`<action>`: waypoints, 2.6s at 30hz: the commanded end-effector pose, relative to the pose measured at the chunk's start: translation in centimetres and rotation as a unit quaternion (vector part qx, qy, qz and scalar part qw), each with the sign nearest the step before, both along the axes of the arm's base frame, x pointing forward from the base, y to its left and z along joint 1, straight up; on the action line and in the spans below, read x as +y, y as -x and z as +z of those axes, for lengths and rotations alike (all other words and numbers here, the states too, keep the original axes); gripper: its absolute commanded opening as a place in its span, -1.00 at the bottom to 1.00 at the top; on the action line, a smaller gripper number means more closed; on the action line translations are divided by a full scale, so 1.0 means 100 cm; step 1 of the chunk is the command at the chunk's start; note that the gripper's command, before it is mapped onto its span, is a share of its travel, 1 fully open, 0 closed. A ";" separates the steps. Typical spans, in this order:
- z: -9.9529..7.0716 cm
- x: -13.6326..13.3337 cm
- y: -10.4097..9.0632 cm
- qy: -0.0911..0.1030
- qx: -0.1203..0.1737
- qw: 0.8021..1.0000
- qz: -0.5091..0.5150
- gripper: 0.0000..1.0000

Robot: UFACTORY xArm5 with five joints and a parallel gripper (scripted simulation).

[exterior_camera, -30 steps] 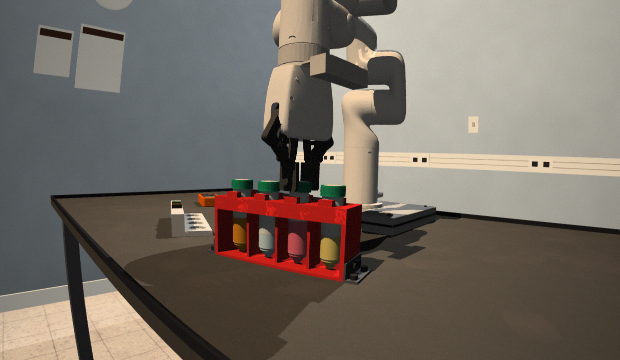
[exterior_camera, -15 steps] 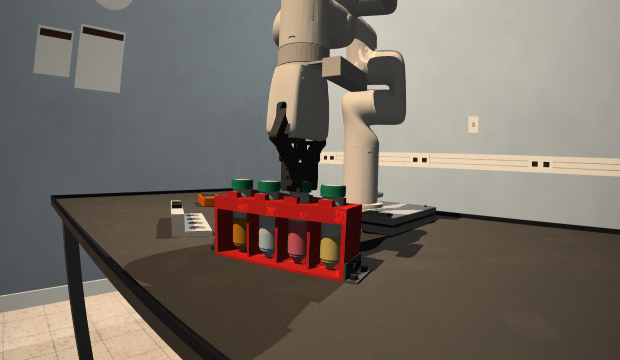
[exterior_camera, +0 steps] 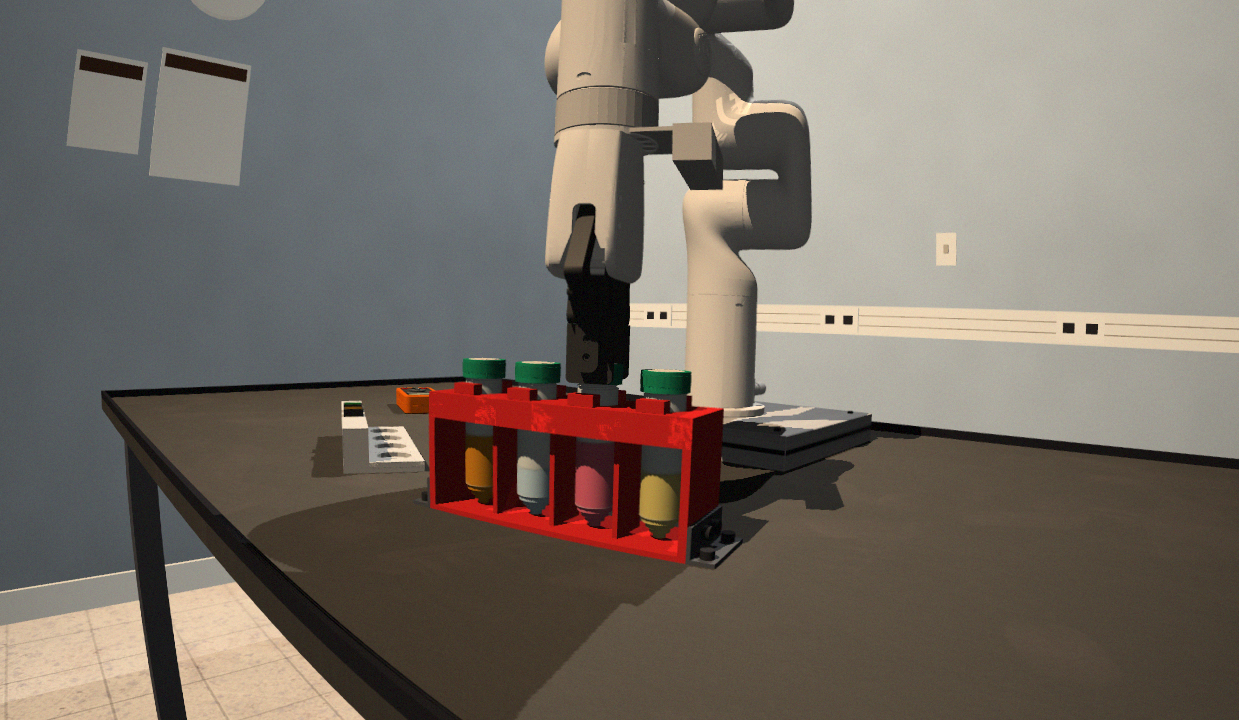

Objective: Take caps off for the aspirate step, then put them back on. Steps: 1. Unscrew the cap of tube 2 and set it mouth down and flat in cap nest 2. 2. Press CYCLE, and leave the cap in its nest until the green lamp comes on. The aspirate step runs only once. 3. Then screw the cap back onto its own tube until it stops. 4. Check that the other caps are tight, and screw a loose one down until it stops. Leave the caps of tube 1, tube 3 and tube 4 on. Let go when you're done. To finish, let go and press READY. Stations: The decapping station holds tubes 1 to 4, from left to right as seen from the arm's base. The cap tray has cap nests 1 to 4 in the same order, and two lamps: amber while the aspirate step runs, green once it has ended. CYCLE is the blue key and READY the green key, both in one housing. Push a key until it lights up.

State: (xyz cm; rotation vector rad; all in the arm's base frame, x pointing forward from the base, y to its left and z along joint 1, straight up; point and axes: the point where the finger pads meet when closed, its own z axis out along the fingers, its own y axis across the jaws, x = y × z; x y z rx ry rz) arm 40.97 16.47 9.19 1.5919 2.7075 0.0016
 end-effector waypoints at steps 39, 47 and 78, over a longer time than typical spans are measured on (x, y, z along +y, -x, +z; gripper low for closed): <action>0.009 0.001 -0.001 -0.001 -0.002 0.992 -0.129 -1.00; 0.018 0.001 -0.001 -0.001 -0.002 0.992 -0.129 -1.00; 0.044 -0.090 0.002 0.000 -0.002 0.954 0.299 -1.00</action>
